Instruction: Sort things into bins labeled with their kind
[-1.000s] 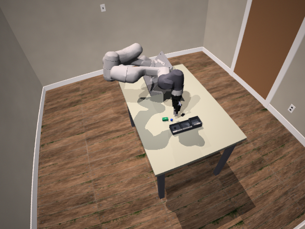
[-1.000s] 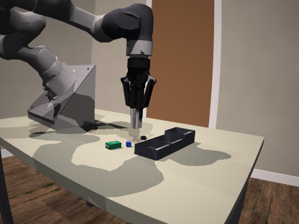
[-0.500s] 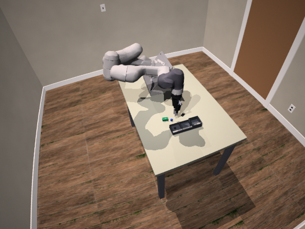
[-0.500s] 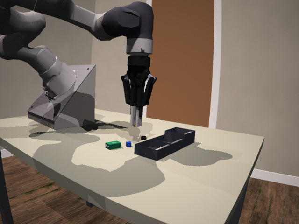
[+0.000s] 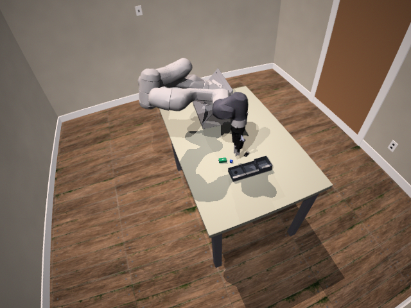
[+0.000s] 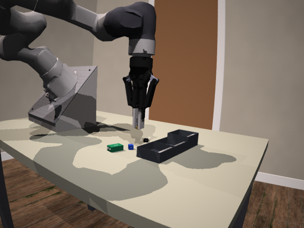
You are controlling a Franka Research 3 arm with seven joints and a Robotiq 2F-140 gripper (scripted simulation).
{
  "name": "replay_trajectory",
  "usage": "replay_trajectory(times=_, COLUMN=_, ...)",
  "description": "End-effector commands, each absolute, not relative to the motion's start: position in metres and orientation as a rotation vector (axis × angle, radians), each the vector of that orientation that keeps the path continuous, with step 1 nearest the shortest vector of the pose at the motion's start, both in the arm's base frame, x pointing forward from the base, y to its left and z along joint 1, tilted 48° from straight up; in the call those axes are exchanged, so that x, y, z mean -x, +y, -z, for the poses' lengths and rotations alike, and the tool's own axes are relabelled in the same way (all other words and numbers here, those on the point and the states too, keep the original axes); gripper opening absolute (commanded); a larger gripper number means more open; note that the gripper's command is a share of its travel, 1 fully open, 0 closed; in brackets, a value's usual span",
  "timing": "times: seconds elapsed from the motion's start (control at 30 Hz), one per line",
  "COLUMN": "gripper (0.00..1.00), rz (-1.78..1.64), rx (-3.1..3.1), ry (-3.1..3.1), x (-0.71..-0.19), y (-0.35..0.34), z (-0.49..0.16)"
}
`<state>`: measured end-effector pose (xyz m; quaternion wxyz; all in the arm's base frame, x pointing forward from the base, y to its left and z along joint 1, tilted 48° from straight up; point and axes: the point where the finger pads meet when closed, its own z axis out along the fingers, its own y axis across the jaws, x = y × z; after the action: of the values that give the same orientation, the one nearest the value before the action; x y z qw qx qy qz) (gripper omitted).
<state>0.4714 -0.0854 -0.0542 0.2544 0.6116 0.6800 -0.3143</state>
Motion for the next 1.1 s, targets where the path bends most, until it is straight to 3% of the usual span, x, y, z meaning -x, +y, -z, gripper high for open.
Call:
replay_trajectory(times=0.0, gripper=0.07, rz=0.856, rx=-1.655, ry=1.853, x=-0.472, y=-0.084, z=0.053)
replay_trajectory(times=0.47, gripper=0.07, rz=0.856, rx=-1.655, ry=1.853, x=-0.472, y=-0.084, z=0.053)
replay_trajectory(times=1.07, gripper=0.07, rz=0.813, rx=-1.732, ry=1.753, x=-0.562, y=-0.109, z=0.030)
